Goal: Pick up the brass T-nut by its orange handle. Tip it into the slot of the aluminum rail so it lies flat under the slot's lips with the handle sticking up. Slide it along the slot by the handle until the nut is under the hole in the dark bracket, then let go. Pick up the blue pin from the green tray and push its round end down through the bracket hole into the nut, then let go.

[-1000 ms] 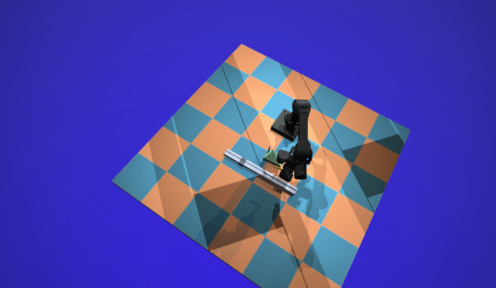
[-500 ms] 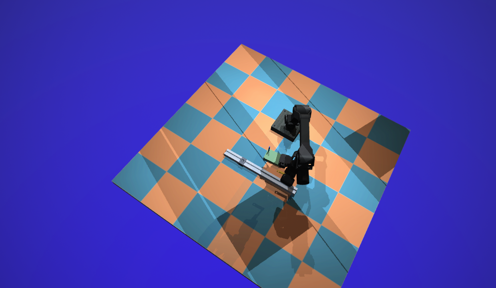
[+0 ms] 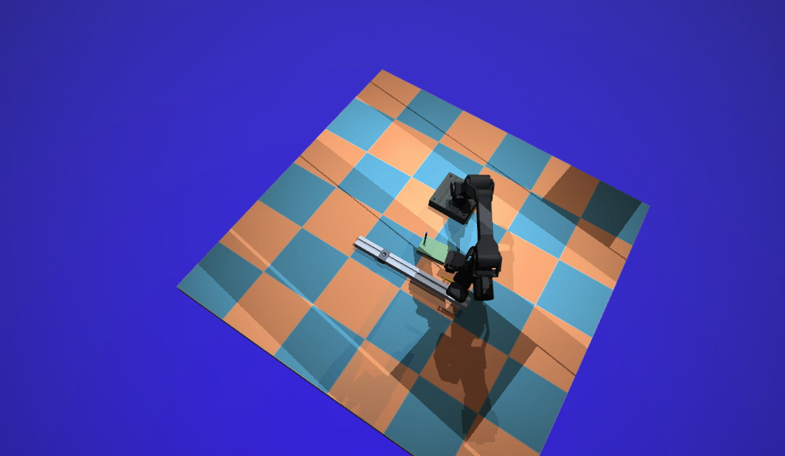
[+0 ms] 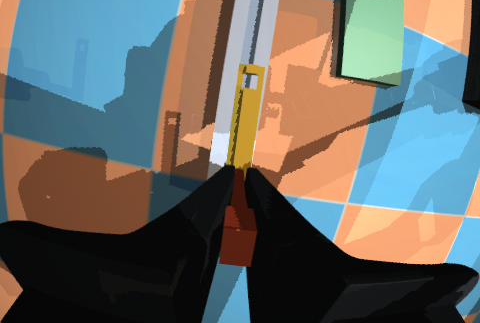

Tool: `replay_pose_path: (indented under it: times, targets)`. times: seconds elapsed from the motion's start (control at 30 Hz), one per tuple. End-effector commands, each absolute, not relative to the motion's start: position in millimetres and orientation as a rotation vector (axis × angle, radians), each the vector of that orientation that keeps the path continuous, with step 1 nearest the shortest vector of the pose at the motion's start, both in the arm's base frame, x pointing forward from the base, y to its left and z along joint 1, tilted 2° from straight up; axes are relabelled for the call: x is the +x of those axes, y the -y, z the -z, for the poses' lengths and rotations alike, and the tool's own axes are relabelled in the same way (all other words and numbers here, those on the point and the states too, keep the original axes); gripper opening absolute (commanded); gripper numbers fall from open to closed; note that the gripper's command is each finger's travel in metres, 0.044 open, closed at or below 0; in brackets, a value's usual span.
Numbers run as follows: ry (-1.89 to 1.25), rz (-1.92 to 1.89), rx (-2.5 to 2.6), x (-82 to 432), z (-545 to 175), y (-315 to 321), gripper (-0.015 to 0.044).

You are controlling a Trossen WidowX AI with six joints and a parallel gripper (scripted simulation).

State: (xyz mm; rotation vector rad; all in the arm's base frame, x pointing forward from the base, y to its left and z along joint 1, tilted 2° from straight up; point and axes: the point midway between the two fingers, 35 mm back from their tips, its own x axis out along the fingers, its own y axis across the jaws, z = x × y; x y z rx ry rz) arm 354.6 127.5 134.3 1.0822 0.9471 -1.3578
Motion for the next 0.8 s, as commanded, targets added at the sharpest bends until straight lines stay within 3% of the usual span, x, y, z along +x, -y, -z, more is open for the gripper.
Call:
replay_pose_path:
  times: [0.0, 0.77]
  targets:
    - [-0.941, 1.367, 1.098, 359.5, -133.4, -134.1, -0.0150]
    - [-0.893, 1.338, 1.118, 362.0, -129.6, -140.2, -0.0150]
